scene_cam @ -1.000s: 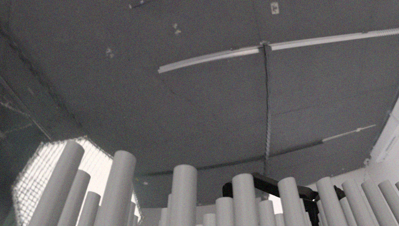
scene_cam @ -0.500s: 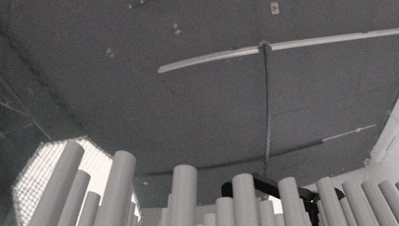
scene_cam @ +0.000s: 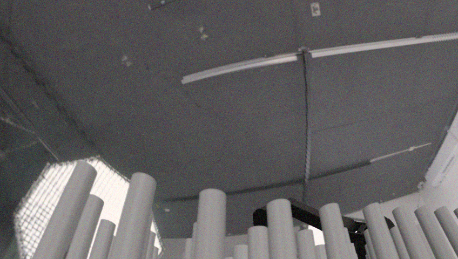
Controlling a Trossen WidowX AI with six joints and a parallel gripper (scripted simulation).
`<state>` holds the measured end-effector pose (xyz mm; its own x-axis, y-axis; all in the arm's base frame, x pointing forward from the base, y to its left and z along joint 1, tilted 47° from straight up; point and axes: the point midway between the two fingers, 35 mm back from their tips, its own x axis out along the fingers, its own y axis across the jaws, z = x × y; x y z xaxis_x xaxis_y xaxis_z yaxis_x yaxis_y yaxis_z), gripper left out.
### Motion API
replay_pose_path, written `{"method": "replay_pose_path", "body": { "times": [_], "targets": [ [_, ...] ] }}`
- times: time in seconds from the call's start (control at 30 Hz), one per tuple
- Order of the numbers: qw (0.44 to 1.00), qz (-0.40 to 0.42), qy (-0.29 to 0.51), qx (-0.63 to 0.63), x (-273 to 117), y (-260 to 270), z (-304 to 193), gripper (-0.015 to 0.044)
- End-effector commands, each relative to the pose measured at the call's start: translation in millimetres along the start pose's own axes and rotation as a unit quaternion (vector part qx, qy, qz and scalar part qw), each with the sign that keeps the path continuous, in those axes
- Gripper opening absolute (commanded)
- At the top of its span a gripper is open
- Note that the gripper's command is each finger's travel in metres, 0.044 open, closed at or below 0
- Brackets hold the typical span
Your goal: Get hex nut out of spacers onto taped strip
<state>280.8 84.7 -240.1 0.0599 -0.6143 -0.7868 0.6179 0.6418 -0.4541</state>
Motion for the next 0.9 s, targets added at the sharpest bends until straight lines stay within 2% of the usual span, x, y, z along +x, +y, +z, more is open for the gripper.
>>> {"method": "replay_pose_path", "body": {
  "times": [0.0, 0.57, 0.63, 0.8, 0.87],
  "targets": [
    [1.000, -0.001, 0.000, 0.000, 4, -4, 0, 0.0000],
    [1.000, 0.001, 0.000, 0.000, 0, 0, 0, 0.0440],
    [1.000, 0.016, 0.000, -0.014, -6, 6, 1, 0.0440],
    [1.000, 0.013, 0.001, -0.001, -63, 19, 1, 0.0440],
    [1.000, 0.011, 0.001, 0.002, -72, 20, 1, 0.0440]
  ]
}}
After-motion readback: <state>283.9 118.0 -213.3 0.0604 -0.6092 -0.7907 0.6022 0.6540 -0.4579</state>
